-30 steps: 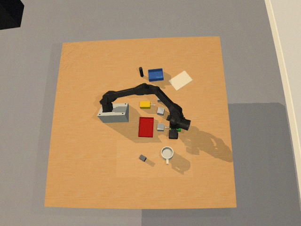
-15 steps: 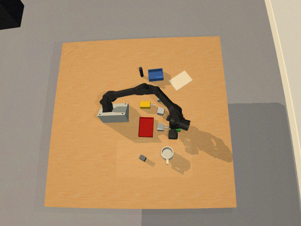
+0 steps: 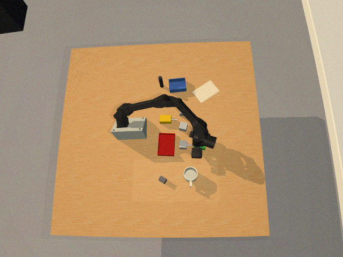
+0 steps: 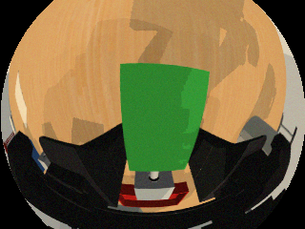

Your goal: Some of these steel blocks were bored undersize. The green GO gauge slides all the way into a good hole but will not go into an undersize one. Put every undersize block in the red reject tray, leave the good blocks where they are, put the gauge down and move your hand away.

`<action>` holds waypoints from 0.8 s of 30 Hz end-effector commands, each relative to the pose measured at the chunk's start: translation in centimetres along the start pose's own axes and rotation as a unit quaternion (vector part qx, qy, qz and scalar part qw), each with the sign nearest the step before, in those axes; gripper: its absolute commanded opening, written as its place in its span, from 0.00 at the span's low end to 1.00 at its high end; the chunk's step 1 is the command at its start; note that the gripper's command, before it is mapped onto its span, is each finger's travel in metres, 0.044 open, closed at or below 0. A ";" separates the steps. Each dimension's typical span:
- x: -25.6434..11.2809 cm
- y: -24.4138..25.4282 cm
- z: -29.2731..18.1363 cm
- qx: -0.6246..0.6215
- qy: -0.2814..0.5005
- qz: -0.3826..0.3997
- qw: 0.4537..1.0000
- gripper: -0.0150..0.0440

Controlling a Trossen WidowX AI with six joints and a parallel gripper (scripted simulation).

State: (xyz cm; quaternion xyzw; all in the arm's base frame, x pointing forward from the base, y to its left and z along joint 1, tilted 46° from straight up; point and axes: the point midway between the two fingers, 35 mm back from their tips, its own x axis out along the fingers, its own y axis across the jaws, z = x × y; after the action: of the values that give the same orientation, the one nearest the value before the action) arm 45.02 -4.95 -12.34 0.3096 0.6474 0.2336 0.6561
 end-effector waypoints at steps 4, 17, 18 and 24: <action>-0.3 0.0 -0.3 0.001 -0.003 0.001 1.000 0.25; -0.4 -0.1 -0.9 0.001 -0.003 0.001 1.000 0.25; -0.4 -0.1 -0.9 0.001 -0.003 0.001 1.000 0.25; -0.4 -0.1 -1.3 0.001 -0.003 0.001 1.000 0.25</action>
State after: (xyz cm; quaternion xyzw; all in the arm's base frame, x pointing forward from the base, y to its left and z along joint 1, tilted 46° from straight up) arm 43.79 -4.97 -12.28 0.3143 0.6482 0.2321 0.6536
